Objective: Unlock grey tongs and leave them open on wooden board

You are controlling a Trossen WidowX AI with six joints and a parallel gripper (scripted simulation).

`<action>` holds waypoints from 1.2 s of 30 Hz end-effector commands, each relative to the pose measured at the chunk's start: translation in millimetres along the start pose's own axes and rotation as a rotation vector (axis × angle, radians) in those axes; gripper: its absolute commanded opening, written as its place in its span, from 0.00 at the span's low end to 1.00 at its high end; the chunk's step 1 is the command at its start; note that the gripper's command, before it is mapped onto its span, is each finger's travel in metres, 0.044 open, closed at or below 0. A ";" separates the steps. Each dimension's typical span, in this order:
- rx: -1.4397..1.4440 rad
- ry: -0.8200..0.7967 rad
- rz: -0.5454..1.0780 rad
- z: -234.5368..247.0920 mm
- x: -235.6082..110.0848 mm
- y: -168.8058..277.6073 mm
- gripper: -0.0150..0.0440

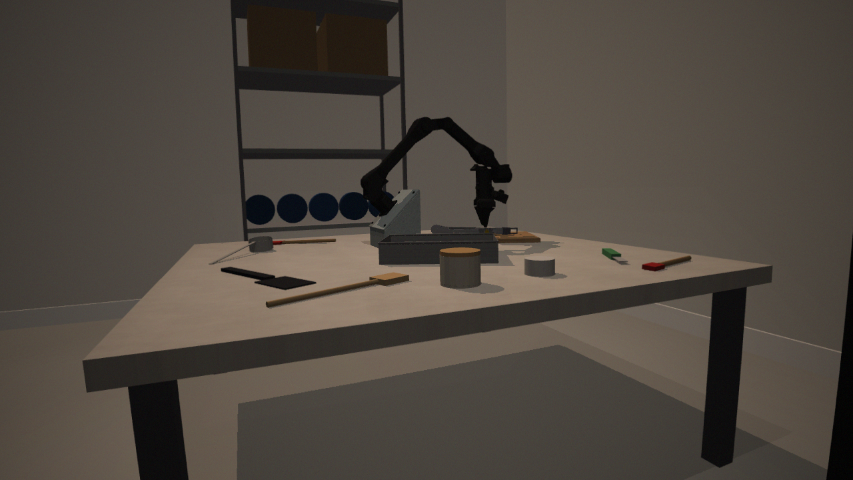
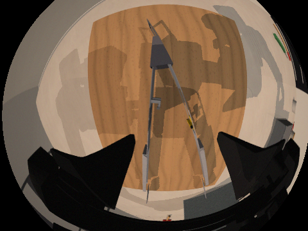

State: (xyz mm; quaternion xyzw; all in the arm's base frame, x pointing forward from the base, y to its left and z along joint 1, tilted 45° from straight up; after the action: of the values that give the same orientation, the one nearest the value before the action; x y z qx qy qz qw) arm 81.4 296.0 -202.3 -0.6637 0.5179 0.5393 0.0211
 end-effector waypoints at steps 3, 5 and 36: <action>0.009 -0.008 -0.011 -40.7 -40.5 -18.9 1.00; 0.004 -0.004 -0.011 -58.3 -53.9 -24.3 1.00; 0.022 0.004 -0.005 -140.3 -156.6 -34.2 1.00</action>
State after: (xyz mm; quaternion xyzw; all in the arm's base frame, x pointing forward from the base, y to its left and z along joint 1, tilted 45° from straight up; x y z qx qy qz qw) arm 221.7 332.8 -47.0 -0.6674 0.5198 0.5326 0.0263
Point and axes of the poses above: the point midway between the two fingers, 35 mm back from their tips, its own x axis out along the fingers, its own z axis across the jaws, y = z × x, the point moved 10 cm from there along -x, back along the fingers, and after that the axes turned 14 degrees about x, right-handed, at the moved point
